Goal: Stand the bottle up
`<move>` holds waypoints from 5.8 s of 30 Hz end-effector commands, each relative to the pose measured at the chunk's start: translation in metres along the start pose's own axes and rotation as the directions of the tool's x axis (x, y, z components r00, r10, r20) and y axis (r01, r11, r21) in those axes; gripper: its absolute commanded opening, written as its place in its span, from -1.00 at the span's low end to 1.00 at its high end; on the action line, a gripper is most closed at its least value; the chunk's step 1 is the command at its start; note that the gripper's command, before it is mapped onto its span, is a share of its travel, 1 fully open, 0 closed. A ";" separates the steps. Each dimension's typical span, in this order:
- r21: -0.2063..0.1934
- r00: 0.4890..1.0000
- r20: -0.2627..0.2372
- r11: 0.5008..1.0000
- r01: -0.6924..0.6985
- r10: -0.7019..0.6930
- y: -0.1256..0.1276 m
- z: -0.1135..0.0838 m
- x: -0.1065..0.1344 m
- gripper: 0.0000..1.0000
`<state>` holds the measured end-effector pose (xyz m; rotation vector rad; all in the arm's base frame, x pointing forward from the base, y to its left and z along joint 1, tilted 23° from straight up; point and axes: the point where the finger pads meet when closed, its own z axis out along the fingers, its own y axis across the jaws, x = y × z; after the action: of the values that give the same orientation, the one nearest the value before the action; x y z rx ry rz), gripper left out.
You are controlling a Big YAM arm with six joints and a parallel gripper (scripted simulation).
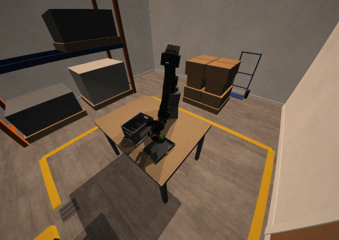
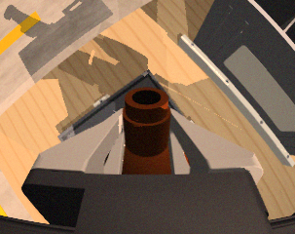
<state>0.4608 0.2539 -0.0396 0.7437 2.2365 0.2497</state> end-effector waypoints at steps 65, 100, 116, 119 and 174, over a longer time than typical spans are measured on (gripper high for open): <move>-0.019 0.984 0.177 1.000 -0.003 0.006 0.005 -0.002 0.005 -1.00; -0.013 0.976 0.218 1.000 0.016 -0.013 0.004 0.000 0.007 -1.00; -0.013 0.951 0.310 1.000 0.015 -0.010 0.004 0.000 0.007 -1.00; -0.013 0.946 0.325 1.000 0.014 -0.009 0.004 -0.001 0.007 -1.00; -0.015 0.937 0.350 1.000 0.013 -0.007 0.004 -0.001 0.007 -1.00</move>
<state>0.4586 0.2529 -0.0405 0.7268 1.9062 0.1084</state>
